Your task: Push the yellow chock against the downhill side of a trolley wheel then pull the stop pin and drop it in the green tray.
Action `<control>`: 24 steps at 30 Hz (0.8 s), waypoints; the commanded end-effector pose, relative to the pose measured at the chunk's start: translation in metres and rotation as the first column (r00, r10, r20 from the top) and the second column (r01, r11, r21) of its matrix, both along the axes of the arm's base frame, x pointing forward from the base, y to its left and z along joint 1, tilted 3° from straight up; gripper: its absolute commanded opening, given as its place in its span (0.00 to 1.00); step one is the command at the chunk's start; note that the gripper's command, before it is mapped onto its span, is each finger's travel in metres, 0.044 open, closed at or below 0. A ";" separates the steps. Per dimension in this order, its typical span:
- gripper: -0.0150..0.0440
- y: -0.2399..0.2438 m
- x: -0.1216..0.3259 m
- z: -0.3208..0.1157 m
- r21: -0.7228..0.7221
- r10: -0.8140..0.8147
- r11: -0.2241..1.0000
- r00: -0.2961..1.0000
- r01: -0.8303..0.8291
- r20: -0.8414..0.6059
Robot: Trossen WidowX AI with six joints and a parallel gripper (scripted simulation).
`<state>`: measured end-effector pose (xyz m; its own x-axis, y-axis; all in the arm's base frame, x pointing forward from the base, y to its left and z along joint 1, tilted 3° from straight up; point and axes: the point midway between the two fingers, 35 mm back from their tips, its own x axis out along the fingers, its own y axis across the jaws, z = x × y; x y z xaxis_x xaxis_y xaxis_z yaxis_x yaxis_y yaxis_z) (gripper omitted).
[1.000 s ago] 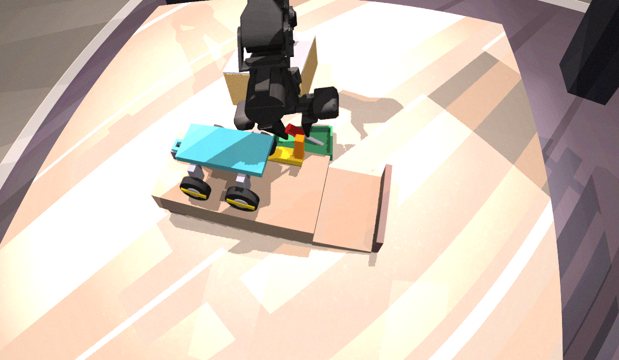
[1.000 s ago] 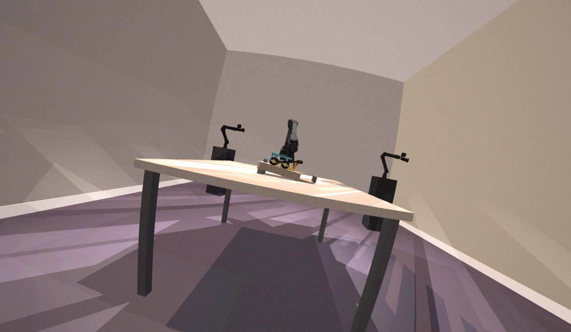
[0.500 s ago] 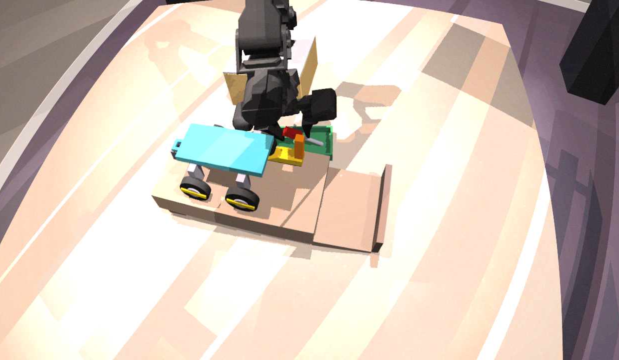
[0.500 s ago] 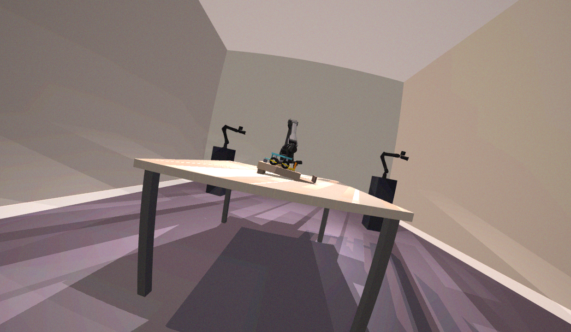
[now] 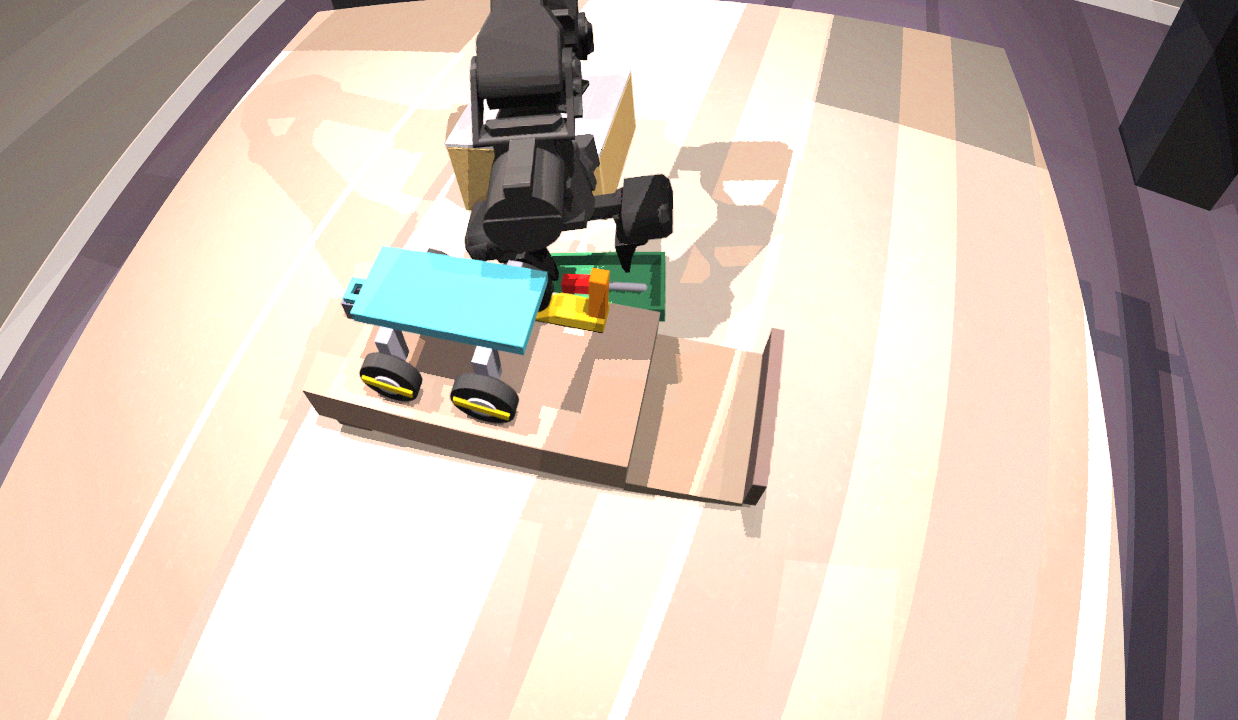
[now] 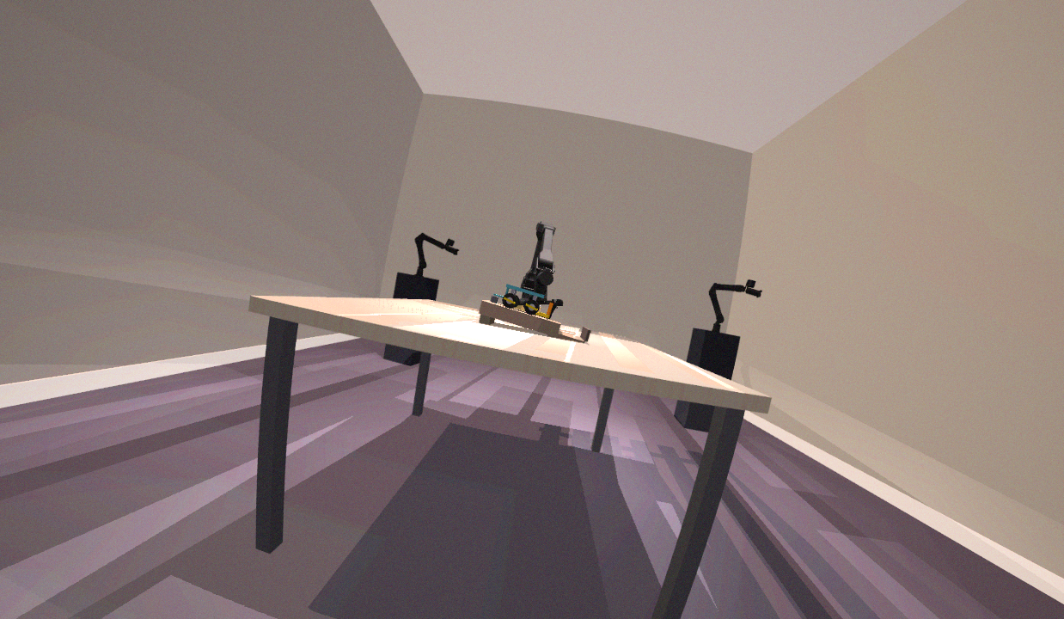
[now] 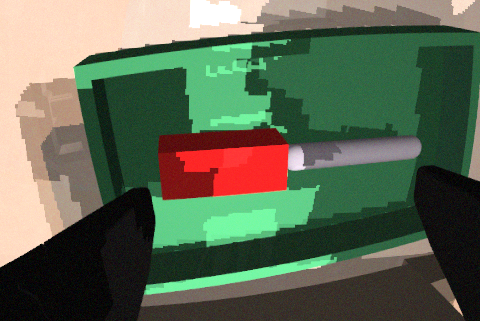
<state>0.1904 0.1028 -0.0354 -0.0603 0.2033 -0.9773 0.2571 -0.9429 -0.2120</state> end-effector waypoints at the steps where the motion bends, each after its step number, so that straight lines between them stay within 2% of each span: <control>1: 0.83 0.000 0.002 0.013 0.008 0.003 1.000 1.000 -0.003 0.008; 4: 0.83 -0.002 -0.001 0.021 0.009 0.004 1.000 1.000 -0.004 0.006; 8: 1.00 -0.003 -0.002 0.028 0.009 0.004 1.000 1.000 -0.004 0.006; 24: 1.00 -0.005 -0.003 0.072 0.009 0.004 1.000 1.000 -0.004 0.006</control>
<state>0.1840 0.0957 0.0235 -0.0707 0.2011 -0.9770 0.2555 -0.9431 -0.2126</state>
